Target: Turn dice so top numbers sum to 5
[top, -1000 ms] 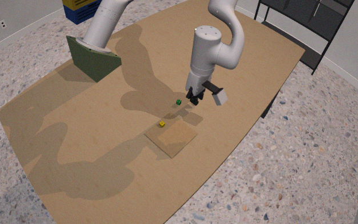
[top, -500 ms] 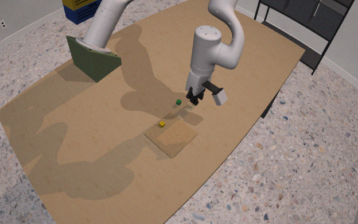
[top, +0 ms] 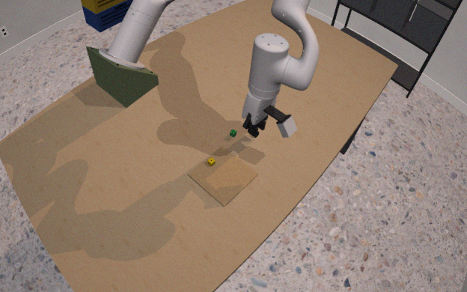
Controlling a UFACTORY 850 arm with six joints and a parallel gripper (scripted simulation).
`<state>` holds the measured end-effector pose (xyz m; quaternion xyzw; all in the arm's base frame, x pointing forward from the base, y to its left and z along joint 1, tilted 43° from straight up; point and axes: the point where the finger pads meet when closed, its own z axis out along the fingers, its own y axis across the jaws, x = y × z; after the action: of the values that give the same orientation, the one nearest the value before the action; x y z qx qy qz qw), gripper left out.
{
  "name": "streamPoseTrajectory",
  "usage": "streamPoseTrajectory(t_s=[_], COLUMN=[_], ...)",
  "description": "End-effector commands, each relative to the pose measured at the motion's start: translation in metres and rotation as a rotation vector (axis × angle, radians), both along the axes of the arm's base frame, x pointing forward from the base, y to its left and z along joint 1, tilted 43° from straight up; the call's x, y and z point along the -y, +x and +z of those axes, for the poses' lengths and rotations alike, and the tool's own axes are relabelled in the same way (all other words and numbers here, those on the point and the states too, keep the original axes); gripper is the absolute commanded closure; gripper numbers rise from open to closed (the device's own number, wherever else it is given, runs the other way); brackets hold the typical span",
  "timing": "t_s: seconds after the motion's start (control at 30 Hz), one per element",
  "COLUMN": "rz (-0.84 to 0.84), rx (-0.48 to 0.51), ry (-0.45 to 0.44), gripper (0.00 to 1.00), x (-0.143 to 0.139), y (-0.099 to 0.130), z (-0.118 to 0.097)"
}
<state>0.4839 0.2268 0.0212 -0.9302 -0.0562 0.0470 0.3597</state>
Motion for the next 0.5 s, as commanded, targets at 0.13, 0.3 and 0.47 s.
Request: streamPoseTrajectory(t_s=[0.13,0.3,0.47], rz=[-0.001,-0.001,-0.001], rx=[0.001,0.001,0.001], ry=[0.0,0.0,0.0], gripper=[0.69,0.69,0.69], x=[0.0003,0.0,-0.0019], y=[0.0008,0.0008,0.0004], z=[0.0005,0.0002,-0.0019])
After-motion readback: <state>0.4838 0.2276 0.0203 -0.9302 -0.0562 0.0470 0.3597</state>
